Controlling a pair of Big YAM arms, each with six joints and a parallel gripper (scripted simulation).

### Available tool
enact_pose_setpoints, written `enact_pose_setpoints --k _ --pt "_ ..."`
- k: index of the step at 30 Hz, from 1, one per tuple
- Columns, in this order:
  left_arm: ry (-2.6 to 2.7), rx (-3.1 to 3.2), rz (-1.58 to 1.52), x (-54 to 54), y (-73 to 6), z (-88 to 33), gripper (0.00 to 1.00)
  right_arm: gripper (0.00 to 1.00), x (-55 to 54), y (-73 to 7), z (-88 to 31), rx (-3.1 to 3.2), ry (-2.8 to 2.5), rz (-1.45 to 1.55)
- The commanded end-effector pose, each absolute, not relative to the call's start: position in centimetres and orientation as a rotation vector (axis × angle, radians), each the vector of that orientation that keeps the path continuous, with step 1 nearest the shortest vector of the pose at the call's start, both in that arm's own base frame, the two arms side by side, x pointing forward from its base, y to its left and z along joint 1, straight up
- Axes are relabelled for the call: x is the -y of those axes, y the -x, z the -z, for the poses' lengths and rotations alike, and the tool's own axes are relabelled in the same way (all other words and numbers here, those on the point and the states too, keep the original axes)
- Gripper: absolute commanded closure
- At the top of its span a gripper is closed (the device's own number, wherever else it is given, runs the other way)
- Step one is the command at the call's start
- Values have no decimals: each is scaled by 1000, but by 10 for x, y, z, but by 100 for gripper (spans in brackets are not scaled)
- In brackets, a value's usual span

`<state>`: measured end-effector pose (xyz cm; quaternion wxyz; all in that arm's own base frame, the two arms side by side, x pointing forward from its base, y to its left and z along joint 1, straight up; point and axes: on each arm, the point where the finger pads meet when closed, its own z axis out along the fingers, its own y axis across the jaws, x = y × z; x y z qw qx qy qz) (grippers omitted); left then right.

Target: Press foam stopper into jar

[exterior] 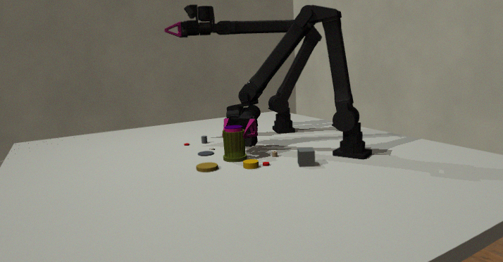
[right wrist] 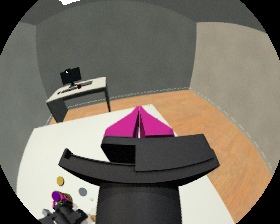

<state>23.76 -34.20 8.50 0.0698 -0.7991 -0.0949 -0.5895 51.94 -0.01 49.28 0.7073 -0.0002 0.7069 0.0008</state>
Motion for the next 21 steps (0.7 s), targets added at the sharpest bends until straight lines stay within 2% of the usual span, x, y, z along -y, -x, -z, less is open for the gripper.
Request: enact_pose_setpoints --k 1,5,21 --pt "2430 323 1804 347 -235 -93 36 100 -7 -526 -490 -1587 17 -6" --pt "2430 323 1804 347 -235 -93 36 100 -13 -528 -521 -1547 23 -15" --pt "2430 323 1804 347 -235 -93 36 100 -56 -546 -491 -1672 86 -77"
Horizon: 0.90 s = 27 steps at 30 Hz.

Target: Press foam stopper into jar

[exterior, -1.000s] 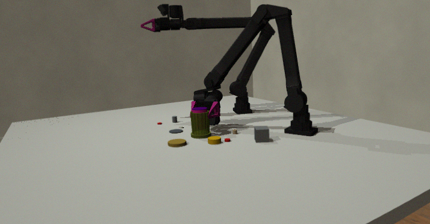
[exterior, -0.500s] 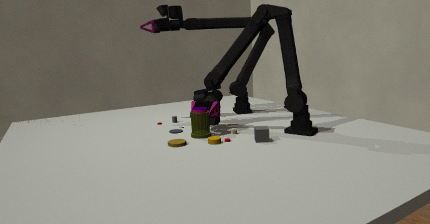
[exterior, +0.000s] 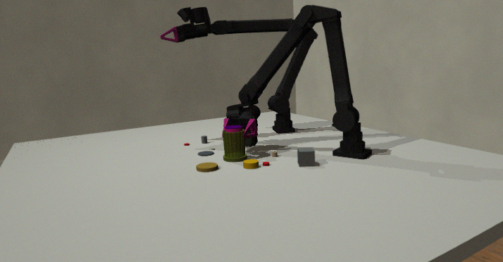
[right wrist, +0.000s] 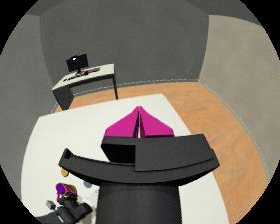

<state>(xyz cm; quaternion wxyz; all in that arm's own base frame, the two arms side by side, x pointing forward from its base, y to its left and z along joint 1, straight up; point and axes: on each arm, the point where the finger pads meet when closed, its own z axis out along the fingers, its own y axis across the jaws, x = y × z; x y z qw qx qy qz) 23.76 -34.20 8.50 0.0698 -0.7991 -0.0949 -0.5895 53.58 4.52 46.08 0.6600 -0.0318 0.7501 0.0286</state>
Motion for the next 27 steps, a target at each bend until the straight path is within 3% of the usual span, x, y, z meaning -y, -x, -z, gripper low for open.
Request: enact_pose_setpoints --k 1,27 --pt "2430 323 1804 347 -235 -93 36 100 -60 -547 -488 -1683 92 -82" --pt "2430 323 1804 347 -235 -93 36 100 -149 -556 -425 -1910 249 -179"
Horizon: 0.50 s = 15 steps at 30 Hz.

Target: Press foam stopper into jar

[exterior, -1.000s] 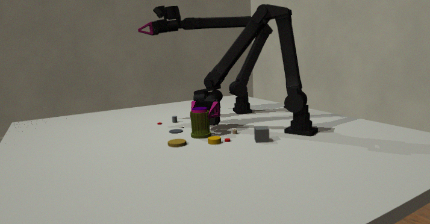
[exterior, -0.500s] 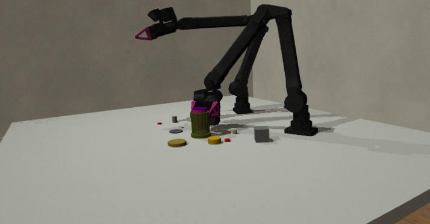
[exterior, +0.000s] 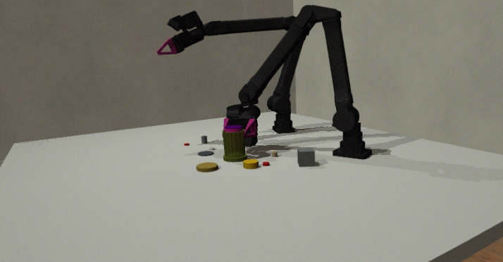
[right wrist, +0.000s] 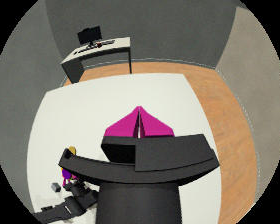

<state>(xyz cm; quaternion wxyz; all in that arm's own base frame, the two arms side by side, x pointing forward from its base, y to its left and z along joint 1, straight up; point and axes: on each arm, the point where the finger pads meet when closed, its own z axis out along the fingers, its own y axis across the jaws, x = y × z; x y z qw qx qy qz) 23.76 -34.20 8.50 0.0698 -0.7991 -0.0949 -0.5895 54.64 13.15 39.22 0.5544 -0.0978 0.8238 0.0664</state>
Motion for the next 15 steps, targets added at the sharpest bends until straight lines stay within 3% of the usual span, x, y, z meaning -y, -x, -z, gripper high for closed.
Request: enact_pose_setpoints --k 1,15 --pt "2430 323 1804 347 -235 -93 36 100 -153 -556 -423 -1920 258 -182" --pt "2430 323 1804 347 -235 -93 36 100 -200 -549 -391 -2037 353 -220"
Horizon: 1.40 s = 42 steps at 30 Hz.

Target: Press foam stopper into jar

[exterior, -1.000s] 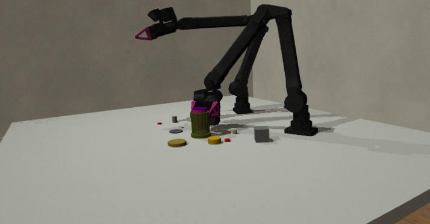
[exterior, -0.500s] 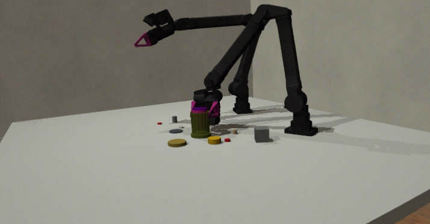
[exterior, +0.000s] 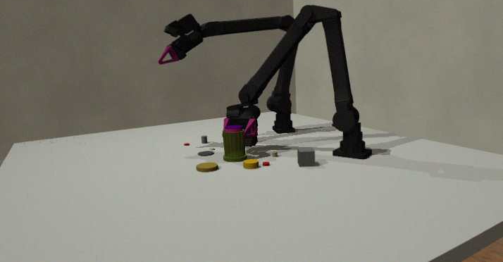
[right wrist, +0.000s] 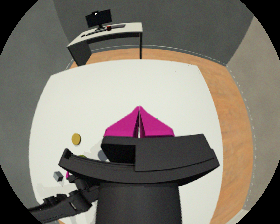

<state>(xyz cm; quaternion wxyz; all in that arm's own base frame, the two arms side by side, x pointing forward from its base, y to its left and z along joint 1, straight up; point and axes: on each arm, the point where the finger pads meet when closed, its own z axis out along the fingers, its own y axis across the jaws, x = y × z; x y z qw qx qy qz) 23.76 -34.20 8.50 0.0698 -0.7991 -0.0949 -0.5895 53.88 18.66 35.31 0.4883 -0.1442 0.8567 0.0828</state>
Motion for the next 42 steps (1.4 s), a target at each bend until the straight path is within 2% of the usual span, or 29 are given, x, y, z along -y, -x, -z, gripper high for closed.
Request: enact_pose_setpoints --k 1,42 --pt "2430 323 1804 347 -235 -93 36 100 -203 -548 -386 -2049 362 -222" --pt "2430 323 1804 347 -235 -93 36 100 -341 -476 -280 -2400 763 -256"
